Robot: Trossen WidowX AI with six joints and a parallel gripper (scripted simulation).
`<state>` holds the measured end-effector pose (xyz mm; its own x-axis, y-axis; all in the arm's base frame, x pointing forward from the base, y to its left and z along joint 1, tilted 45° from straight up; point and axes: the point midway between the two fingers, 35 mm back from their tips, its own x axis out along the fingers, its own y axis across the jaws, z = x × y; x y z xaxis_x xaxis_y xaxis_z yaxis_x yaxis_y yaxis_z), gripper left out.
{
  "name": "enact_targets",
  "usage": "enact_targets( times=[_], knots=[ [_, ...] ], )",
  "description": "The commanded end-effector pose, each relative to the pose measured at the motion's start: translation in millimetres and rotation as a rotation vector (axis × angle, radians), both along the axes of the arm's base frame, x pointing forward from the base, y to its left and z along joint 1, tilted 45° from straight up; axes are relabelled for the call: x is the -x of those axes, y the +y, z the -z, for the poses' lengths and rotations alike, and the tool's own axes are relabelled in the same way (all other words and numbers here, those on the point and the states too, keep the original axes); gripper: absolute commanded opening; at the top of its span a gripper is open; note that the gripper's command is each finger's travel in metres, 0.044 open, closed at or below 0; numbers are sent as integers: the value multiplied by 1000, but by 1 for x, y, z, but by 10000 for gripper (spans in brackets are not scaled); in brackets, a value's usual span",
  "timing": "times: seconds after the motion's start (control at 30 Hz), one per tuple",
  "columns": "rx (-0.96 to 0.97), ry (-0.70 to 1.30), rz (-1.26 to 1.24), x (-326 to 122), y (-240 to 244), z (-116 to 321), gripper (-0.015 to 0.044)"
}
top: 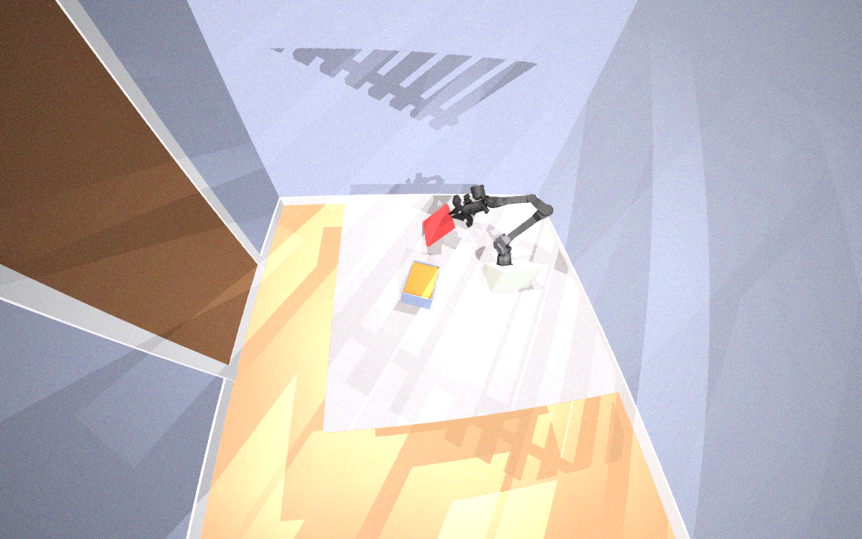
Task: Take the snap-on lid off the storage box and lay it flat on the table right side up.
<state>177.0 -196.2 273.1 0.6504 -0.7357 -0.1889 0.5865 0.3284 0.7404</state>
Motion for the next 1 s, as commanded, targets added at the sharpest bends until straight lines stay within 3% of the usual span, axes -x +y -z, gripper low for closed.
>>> enact_targets(
  times=[0.0, 0.97],
  knots=[
    [-13, 19, 11, 0, -6, 10, 0],
    [-11, 20, 11, 2, -23, 26, 0]
  ],
)
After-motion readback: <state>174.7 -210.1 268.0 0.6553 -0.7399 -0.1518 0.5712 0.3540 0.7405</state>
